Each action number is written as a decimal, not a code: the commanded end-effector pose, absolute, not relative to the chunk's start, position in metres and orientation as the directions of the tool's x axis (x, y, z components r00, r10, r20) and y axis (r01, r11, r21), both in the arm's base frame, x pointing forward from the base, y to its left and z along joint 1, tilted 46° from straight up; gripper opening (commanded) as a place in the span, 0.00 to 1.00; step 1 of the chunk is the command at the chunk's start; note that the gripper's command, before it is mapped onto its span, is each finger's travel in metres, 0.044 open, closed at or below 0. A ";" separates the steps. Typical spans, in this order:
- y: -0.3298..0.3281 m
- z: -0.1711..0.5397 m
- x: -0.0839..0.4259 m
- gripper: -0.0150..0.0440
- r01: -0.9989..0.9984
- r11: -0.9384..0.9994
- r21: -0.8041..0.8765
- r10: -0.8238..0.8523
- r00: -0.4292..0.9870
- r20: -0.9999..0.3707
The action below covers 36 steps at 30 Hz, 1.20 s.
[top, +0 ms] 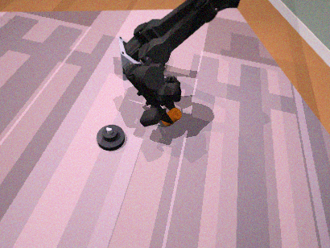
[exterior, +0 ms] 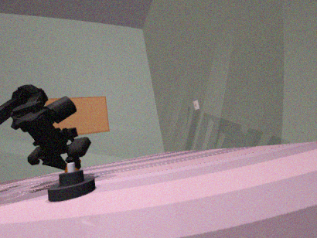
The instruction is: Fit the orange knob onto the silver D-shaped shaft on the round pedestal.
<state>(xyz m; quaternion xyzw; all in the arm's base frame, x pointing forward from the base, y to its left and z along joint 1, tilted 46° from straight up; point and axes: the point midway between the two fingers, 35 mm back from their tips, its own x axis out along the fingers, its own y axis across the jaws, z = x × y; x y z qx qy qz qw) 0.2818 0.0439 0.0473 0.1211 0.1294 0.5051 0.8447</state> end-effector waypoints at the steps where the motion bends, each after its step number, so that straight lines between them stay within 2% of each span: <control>1: 0.042 0.046 0.280 0.56 -0.820 0.460 0.340 0.885 0.455 -0.102; 4: 0.044 0.047 0.282 0.69 -0.822 0.460 0.335 0.885 0.456 -0.096; 28: 0.044 0.047 0.282 0.69 -0.822 0.460 0.335 0.885 0.456 -0.096; 34: 0.044 0.047 0.282 0.96 -0.822 0.460 0.335 0.885 0.456 -0.096; 36: 0.044 0.047 0.282 1.00 -0.822 0.460 0.335 0.885 0.456 -0.096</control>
